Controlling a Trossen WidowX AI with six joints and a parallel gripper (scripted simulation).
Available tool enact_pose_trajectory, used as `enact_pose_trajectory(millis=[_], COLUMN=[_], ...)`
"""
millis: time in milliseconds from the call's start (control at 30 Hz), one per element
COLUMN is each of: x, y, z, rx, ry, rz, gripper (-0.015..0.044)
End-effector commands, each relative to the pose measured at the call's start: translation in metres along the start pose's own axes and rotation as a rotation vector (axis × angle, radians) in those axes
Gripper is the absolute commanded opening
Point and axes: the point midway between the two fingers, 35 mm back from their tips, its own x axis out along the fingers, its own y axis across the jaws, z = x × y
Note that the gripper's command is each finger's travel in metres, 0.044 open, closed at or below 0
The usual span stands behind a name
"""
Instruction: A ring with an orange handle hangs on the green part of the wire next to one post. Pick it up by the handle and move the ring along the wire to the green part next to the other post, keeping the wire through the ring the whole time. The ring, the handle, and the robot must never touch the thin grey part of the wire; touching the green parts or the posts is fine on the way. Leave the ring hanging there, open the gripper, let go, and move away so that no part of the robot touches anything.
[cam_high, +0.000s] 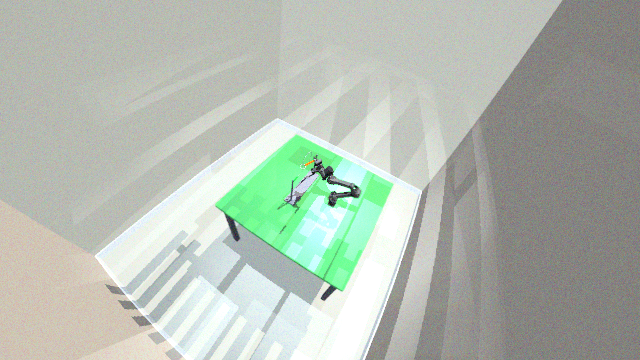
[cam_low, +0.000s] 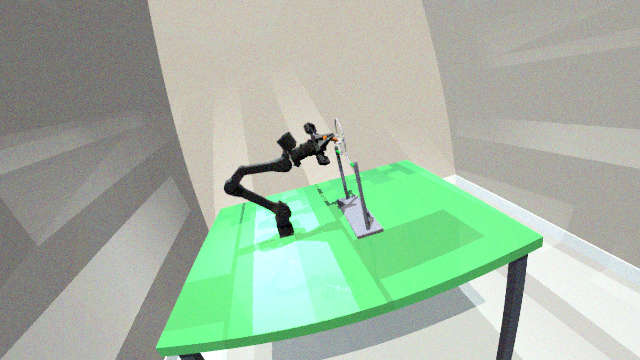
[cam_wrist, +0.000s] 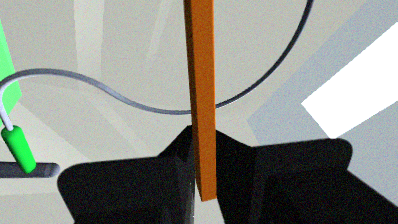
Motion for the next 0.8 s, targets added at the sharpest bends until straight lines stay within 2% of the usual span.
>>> enact_pose_trajectory(millis=[0, 767], x=[-0.001, -0.012], y=[0.004, 0.062], z=[-0.001, 0.007], rx=[-0.002, 0.303], ry=[0.000, 0.041], rz=[-0.003, 0.171], gripper=[-0.0150, -0.0150])
